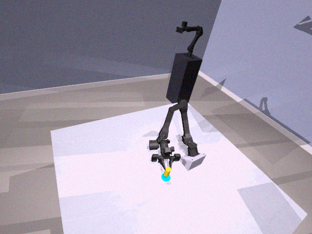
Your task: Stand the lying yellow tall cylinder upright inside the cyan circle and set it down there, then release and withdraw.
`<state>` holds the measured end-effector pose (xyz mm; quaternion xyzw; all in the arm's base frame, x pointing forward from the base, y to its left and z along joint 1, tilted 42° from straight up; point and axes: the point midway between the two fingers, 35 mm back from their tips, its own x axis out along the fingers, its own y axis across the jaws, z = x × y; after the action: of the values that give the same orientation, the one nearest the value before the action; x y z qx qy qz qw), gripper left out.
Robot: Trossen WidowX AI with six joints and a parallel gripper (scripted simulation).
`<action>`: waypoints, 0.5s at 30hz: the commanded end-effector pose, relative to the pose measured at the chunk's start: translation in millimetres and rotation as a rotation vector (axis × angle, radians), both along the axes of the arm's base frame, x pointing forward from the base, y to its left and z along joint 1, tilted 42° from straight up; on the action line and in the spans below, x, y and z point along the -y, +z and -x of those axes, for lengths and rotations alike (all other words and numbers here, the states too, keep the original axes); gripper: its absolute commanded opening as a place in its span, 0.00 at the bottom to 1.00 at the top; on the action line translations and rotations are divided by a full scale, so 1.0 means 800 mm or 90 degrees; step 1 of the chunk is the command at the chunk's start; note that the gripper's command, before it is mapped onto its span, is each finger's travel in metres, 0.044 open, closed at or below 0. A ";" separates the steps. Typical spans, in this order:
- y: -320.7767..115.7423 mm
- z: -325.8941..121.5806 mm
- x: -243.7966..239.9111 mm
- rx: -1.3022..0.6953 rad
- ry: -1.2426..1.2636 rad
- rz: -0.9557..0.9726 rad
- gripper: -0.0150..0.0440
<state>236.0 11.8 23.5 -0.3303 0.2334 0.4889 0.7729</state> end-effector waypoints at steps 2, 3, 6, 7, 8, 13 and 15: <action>-0.011 0.003 0.009 0.004 0.001 -0.006 0.43; -0.012 0.003 0.009 0.004 0.001 -0.007 0.43; -0.016 0.003 0.013 0.003 0.000 -0.005 0.43; -0.019 0.002 0.015 0.002 0.000 -0.004 0.43; -0.023 0.002 0.017 0.002 0.000 -0.003 0.43; -0.030 0.002 0.023 0.000 -0.001 -0.001 0.43; -0.030 0.002 0.023 0.000 -0.001 -0.001 0.43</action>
<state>234.3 -5.7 0.5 -0.3286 0.2342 0.4880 0.7740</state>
